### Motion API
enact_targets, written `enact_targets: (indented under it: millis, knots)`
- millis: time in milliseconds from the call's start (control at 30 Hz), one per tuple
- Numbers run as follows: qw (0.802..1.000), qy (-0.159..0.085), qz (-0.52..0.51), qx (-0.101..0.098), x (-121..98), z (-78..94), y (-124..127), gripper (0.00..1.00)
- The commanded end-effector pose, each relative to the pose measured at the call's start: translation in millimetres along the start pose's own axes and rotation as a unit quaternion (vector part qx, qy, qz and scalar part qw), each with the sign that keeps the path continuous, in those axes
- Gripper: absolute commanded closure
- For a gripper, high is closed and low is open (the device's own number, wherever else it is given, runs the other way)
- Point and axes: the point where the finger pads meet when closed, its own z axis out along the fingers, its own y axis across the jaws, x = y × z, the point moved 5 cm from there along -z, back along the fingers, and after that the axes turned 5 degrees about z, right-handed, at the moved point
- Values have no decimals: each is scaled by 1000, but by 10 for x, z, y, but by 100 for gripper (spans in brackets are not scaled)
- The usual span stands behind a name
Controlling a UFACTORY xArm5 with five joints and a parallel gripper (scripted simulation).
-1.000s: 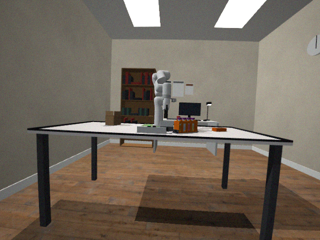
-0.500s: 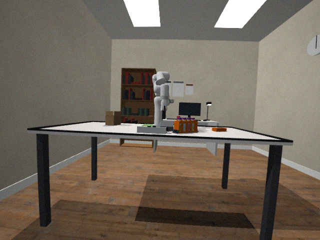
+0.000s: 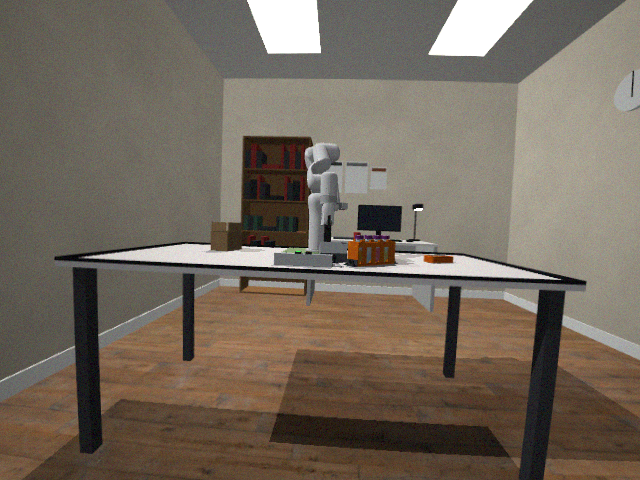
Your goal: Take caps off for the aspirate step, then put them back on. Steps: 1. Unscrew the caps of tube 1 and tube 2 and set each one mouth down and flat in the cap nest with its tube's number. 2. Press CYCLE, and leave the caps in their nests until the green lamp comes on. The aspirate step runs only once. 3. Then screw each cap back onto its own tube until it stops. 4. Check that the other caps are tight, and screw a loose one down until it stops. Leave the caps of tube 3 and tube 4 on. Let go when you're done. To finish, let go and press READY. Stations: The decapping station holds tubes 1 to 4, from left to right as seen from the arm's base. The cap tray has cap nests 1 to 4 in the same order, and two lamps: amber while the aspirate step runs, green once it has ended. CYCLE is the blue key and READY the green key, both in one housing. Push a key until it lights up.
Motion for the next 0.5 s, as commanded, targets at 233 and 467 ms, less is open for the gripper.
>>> enact_targets:
  millis: [233, 467]
  knots:
    - [1000, -4, 0, -2, 6, -1, 11, 100]
    - [1000, -4, 0, -2, 6, 19, 11, 100]
